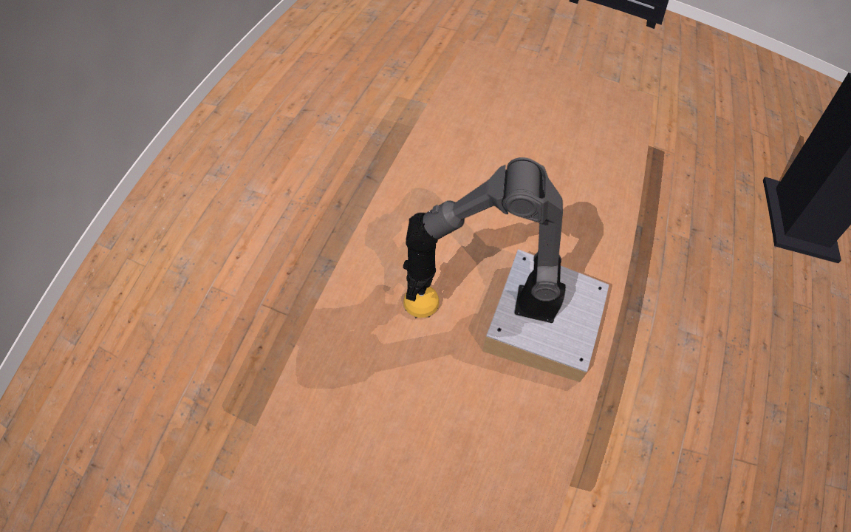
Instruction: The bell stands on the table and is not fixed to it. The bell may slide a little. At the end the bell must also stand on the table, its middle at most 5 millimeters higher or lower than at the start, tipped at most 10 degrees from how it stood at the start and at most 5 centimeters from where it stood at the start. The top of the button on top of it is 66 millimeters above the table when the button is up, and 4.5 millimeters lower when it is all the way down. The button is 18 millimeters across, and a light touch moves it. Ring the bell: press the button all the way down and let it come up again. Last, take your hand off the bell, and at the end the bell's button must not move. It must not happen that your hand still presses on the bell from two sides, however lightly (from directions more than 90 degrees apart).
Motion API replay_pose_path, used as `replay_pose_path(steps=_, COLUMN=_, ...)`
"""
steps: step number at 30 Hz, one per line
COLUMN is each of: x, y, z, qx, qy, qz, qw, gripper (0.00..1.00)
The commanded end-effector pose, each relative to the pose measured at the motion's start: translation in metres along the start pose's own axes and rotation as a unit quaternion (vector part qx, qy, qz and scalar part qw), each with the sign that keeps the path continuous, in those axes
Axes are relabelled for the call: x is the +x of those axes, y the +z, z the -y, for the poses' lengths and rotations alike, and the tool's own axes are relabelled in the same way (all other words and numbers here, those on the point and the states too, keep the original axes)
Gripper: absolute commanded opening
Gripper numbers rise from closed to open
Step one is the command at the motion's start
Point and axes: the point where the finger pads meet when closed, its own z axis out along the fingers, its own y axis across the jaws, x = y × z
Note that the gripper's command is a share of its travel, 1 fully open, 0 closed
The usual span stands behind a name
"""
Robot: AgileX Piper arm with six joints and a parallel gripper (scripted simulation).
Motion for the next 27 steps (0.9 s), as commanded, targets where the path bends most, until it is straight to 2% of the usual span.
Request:
replay_pose_path(steps=1, x=-0.001, y=-0.002, z=0.000, qx=0.000, qy=0.000, qz=0.002, qw=1.000, gripper=0.00)
replay_pose_path(steps=27, x=-0.001, y=-0.058, z=0.000, qx=0.000, qy=0.000, qz=0.002, qw=1.000, gripper=0.00)
